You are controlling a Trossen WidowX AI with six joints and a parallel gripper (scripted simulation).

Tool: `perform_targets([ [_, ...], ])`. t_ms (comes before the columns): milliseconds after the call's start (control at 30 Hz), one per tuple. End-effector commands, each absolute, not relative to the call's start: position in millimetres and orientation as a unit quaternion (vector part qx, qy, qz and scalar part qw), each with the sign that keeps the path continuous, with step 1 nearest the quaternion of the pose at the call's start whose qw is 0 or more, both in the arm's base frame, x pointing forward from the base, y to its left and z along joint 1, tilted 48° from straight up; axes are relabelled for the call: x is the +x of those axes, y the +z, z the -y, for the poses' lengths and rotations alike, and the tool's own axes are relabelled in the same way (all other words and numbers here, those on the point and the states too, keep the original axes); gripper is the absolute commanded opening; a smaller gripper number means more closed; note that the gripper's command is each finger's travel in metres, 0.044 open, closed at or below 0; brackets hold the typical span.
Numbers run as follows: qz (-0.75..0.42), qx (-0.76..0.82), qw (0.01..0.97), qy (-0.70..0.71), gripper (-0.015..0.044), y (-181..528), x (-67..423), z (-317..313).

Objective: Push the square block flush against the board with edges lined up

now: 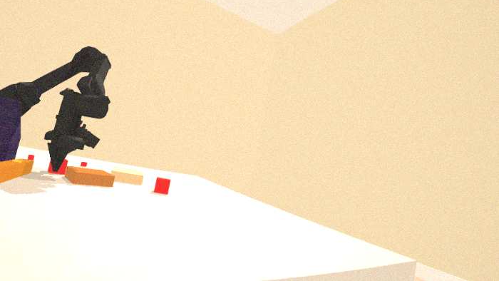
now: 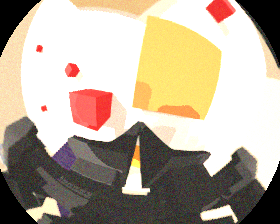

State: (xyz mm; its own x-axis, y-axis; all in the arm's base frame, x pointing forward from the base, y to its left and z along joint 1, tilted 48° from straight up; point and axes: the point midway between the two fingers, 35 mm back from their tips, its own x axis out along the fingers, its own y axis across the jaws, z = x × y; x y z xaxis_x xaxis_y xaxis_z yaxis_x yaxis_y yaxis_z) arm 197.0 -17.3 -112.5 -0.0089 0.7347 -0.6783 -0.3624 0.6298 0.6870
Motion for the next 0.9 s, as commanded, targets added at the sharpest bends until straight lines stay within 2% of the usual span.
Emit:
perform_targets([
  [0,-0.585,0.164,0.688,0.396,0.0000,-118,196,12],
  [867,-0.586,0.163,0.689,0.394,0.0000,-110,233,7],
])
